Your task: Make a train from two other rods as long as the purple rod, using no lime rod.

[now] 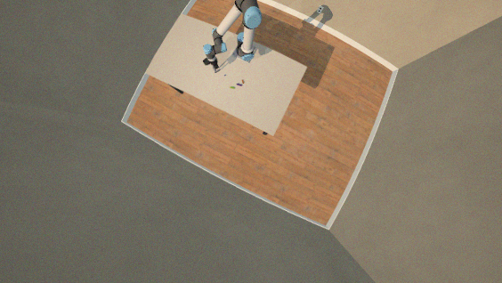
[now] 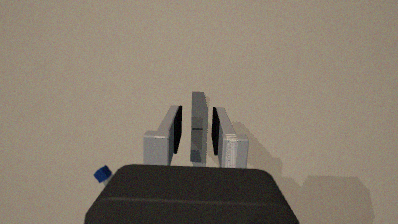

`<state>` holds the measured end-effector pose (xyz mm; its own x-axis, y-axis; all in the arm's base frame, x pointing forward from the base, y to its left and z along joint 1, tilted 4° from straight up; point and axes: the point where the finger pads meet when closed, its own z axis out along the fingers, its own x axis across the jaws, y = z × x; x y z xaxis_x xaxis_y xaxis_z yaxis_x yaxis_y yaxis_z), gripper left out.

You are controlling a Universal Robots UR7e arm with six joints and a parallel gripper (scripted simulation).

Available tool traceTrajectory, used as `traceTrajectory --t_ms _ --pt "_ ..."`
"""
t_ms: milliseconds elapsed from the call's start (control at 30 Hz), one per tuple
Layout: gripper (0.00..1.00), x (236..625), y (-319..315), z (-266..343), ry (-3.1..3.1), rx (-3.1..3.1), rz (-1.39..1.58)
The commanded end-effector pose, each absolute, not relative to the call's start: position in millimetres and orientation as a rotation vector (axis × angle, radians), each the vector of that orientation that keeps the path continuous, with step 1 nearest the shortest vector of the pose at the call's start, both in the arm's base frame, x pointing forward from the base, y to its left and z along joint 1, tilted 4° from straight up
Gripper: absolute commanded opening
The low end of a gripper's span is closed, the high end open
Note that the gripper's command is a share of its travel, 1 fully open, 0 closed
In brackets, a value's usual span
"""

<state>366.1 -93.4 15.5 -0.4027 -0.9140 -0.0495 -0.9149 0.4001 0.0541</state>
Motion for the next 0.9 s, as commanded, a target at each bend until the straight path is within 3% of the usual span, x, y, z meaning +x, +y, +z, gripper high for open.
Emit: traceTrajectory --t_ms 0,467,500,867 --pt "0.54 366.9 -94.6 28.9 2.618 -1.71 0.109" --pt "0.54 368.0 -97.2 68.6 2.618 -1.71 0.109" --pt "1.0 368.0 -97.2 68.6 2.618 -1.71 0.109" --pt "1.0 368.0 -97.2 68.6 2.618 -1.71 0.109"
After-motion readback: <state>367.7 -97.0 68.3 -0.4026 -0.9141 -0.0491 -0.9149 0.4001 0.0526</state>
